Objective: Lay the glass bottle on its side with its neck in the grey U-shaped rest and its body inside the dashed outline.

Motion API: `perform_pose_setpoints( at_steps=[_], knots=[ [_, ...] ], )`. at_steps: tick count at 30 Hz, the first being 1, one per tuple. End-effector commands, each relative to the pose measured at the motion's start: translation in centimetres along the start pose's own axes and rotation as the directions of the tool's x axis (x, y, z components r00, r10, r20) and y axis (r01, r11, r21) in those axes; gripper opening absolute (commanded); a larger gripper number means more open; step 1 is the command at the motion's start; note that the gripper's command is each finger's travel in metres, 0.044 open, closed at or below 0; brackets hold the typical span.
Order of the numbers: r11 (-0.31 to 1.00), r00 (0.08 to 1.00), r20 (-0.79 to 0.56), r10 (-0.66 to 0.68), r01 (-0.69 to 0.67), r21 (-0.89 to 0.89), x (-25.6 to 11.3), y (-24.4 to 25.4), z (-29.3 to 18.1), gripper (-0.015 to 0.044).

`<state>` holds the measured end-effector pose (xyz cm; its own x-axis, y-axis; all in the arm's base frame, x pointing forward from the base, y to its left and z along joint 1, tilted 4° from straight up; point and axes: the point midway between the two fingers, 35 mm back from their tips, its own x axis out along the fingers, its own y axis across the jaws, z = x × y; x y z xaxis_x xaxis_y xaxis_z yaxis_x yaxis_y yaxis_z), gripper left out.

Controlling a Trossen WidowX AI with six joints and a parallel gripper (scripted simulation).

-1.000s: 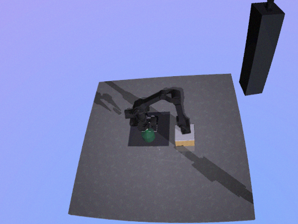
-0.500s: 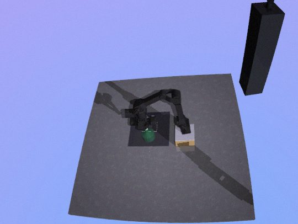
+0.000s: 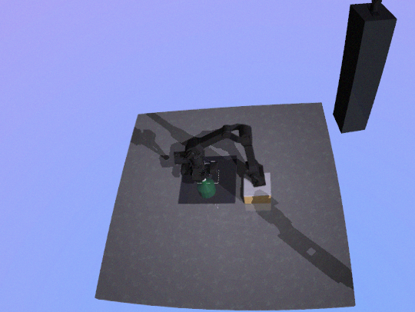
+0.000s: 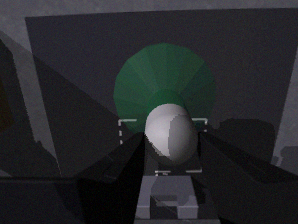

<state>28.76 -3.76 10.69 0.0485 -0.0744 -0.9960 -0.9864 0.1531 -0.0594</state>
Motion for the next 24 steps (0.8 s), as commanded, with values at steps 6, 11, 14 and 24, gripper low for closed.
perform_pose_setpoints(
  at_steps=[6, 11, 14, 24],
  knots=[
    [1.0, 1.0, 0.002, 0.0, 0.0, -0.003, 0.0, 0.0, 0.0, 0.0121],
    [1.0, 1.0, 0.001, 0.0, 0.0, 0.0, -0.2, 0.0, -0.7, 0.0121],
    [1.0, 1.0, 0.004, 0.0, 0.0, -0.001, -0.3, 0.0, -1.1, 0.0121],
    [1.0, 1.0, 0.029, 0.002, -0.002, -0.013, -0.5, 0.0, -1.8, 0.0121]
  ],
)
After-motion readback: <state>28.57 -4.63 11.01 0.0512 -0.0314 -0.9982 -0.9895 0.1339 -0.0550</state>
